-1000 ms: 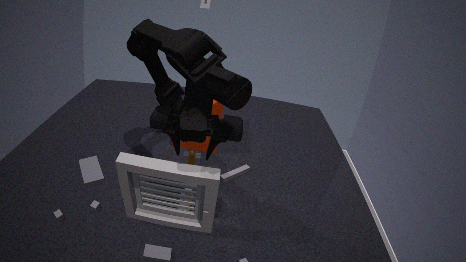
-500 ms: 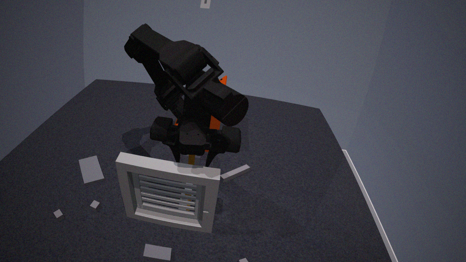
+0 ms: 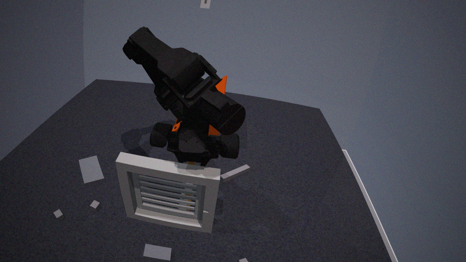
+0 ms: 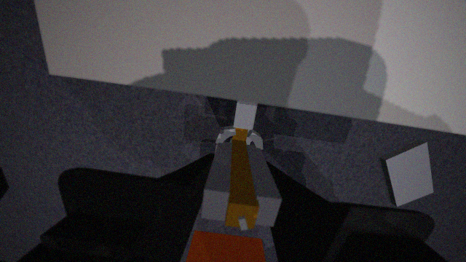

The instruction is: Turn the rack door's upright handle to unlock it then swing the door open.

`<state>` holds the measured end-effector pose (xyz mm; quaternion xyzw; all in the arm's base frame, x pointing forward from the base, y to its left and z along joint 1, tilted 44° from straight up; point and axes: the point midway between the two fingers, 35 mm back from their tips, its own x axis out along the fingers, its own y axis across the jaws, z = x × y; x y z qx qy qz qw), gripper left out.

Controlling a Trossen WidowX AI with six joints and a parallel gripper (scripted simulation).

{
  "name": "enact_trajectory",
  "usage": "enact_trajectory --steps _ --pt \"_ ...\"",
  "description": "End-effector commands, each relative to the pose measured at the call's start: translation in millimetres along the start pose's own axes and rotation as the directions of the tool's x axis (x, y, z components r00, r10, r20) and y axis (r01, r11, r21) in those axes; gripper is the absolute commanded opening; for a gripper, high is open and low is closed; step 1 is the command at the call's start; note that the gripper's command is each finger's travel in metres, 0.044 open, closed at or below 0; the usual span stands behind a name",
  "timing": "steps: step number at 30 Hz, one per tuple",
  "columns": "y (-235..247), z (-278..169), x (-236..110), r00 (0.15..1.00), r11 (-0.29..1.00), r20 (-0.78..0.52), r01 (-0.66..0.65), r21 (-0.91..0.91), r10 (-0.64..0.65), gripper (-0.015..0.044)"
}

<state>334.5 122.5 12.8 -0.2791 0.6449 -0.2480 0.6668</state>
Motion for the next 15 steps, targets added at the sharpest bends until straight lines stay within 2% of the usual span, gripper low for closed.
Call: enact_trajectory --steps 1,15 --pt "-1.0 0.9 -1.4 1.000 1.000 0.007 -0.004 0.000 0.004 0.0109" --pt "-1.0 0.9 -1.4 1.000 1.000 0.007 -0.004 0.000 0.004 0.0027"
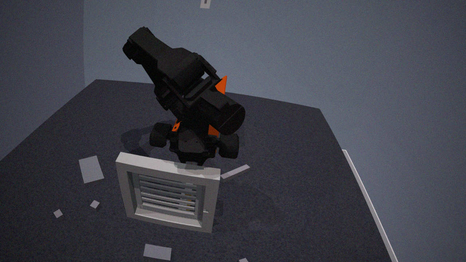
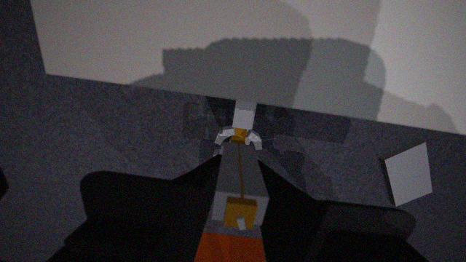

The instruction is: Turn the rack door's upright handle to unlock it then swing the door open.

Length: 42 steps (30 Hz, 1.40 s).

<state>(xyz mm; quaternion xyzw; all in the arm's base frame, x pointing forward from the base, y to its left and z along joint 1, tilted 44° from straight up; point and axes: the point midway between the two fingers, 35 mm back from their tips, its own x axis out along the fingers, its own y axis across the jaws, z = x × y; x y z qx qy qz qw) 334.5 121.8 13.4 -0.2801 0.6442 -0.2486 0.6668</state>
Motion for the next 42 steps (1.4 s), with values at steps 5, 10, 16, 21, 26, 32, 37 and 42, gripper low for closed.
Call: enact_trajectory --steps 5,10,16,21,26,32,37,42 --pt "-0.2 0.9 -1.5 1.000 0.993 0.006 -0.006 -0.122 0.006 0.0027" --pt "-0.2 0.9 -1.5 1.000 0.933 0.006 -0.004 -0.360 0.006 0.0027" --pt "-0.2 0.9 -1.5 1.000 0.787 0.006 -0.001 -0.617 0.006 0.0027" --pt "-0.2 0.9 -1.5 1.000 0.613 0.006 0.001 -0.790 0.006 0.0027" --pt "-0.2 0.9 -1.5 1.000 0.402 0.006 0.003 -0.916 0.006 0.0027" --pt "-0.2 0.9 -1.4 1.000 0.118 0.006 0.005 -0.993 0.006 0.0027" --pt "-0.2 0.9 -1.4 1.000 -0.128 0.005 0.006 -0.992 0.006 0.0027" --pt "-0.1 0.9 -1.4 1.000 -0.335 0.005 0.007 -0.942 0.006 0.0027"
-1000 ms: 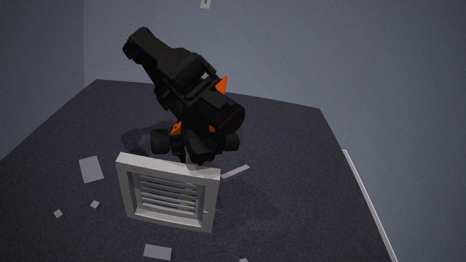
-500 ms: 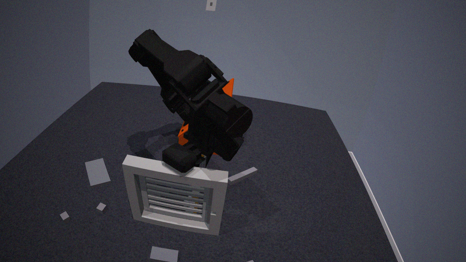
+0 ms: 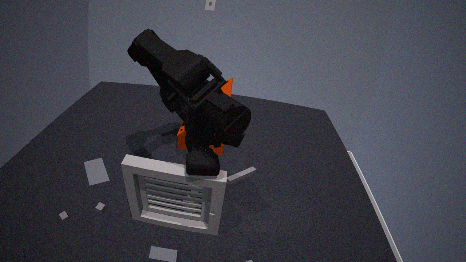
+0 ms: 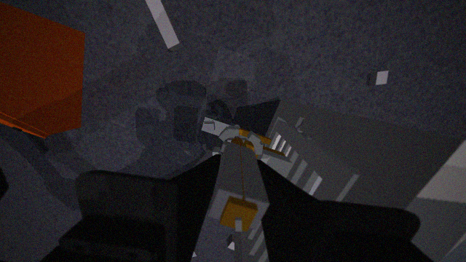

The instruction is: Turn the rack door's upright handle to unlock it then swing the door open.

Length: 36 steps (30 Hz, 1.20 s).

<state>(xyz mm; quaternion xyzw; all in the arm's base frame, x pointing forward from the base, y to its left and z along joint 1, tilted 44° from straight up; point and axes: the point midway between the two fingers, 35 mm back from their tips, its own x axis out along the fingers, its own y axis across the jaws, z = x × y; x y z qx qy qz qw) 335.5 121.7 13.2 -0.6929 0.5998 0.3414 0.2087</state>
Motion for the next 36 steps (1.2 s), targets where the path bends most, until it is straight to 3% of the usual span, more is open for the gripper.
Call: enact_trajectory --steps 1,11,21,23,30,36 --pt "0.1 -0.1 -1.7 1.000 0.988 0.000 0.004 -0.153 -0.004 0.0027" --pt "0.1 -0.1 -1.7 1.000 0.988 0.000 0.004 -0.153 -0.004 0.0027" --pt "0.1 -0.1 -1.7 1.000 0.988 0.000 0.004 -0.153 -0.004 0.0290" --pt "0.1 -0.1 -1.7 1.000 0.989 0.000 0.004 -0.145 -0.004 0.0299" --pt "0.1 -0.1 -1.7 1.000 0.986 0.000 0.004 0.167 -0.004 0.0299" --pt "0.5 0.1 -2.1 1.000 0.894 0.003 0.002 0.448 -0.004 0.0299"
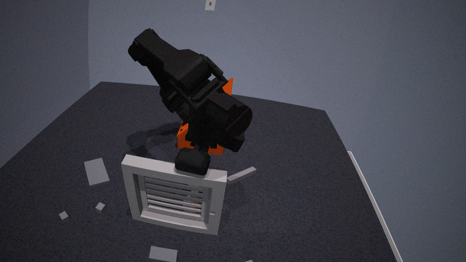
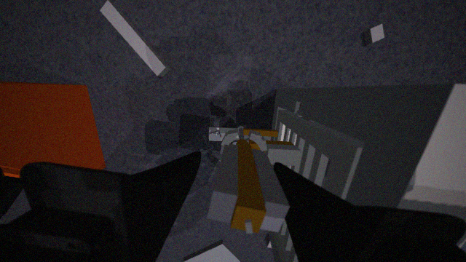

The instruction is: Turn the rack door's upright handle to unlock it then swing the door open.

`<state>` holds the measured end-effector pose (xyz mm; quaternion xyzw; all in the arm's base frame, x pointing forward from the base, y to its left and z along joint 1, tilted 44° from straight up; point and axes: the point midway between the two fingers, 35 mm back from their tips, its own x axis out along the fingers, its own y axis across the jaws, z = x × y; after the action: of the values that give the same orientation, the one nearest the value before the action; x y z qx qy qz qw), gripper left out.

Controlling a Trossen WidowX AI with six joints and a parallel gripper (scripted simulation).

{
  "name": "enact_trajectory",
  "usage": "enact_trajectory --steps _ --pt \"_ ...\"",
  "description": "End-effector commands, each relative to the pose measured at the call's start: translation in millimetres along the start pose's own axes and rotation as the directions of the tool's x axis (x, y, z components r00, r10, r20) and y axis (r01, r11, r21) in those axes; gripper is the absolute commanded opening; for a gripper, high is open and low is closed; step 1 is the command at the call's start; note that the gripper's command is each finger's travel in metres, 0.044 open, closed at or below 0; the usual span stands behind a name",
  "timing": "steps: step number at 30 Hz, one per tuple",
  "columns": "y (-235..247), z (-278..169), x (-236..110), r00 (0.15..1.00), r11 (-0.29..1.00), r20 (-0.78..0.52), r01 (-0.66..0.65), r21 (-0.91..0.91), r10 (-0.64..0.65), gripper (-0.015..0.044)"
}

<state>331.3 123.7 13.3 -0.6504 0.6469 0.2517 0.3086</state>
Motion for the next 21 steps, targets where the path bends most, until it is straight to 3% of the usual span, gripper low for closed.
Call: enact_trajectory --steps 1,10,21 --pt "-3.6 -1.2 -0.5 1.000 0.976 0.001 0.013 0.216 -0.014 0.0299" --pt "-3.5 -1.1 -0.6 1.000 0.788 0.002 0.009 0.616 -0.013 0.0299" --pt "-3.7 -1.2 -0.5 1.000 0.354 0.001 0.004 0.935 -0.014 0.0299"
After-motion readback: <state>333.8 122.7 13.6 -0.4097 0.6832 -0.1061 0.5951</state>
